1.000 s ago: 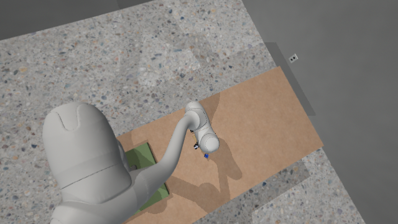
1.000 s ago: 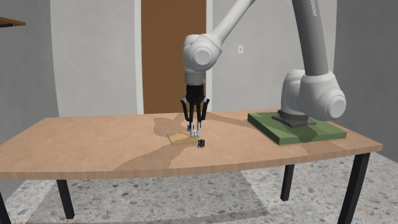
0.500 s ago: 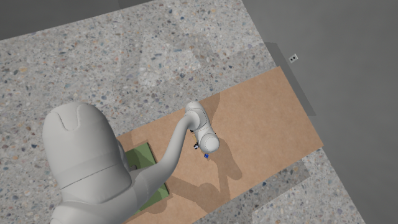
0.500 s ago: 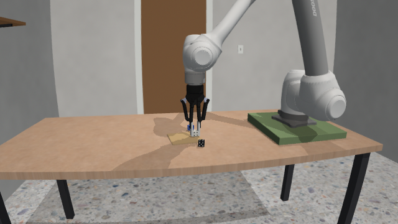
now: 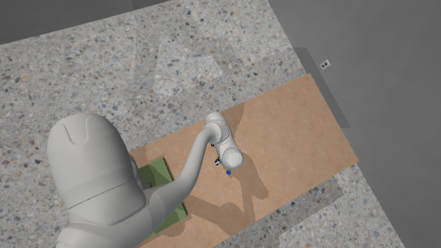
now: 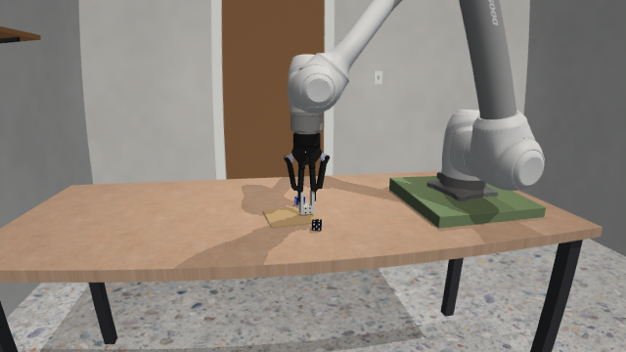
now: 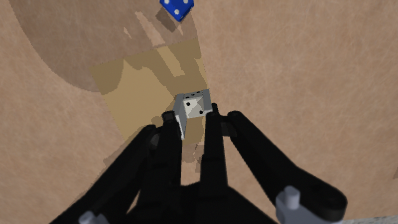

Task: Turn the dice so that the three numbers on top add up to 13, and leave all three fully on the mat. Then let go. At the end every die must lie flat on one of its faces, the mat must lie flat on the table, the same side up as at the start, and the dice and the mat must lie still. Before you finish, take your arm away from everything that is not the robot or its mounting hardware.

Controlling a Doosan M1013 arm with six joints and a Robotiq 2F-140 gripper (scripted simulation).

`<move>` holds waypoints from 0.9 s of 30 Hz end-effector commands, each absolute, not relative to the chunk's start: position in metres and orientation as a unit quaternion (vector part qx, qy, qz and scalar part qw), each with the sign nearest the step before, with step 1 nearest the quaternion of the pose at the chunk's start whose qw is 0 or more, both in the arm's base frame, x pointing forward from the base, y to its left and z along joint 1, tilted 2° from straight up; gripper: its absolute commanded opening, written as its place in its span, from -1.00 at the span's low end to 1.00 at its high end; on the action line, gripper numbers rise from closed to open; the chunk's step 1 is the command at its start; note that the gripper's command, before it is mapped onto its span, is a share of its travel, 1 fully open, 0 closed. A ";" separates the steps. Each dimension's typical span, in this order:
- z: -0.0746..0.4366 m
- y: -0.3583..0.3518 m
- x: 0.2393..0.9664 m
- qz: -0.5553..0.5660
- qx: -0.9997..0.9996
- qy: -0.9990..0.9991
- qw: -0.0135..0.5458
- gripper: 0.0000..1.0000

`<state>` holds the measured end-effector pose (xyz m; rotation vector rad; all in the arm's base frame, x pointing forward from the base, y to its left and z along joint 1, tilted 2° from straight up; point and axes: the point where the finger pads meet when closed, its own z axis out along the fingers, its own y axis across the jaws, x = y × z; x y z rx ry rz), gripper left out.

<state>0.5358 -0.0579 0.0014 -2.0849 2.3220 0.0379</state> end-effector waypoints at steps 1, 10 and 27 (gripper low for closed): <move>0.001 -0.058 0.536 0.012 -0.668 0.744 0.010 -0.75; -0.001 -0.058 0.536 0.012 -0.668 0.744 0.010 -0.75; -0.002 -0.058 0.536 0.012 -0.668 0.744 0.010 -0.75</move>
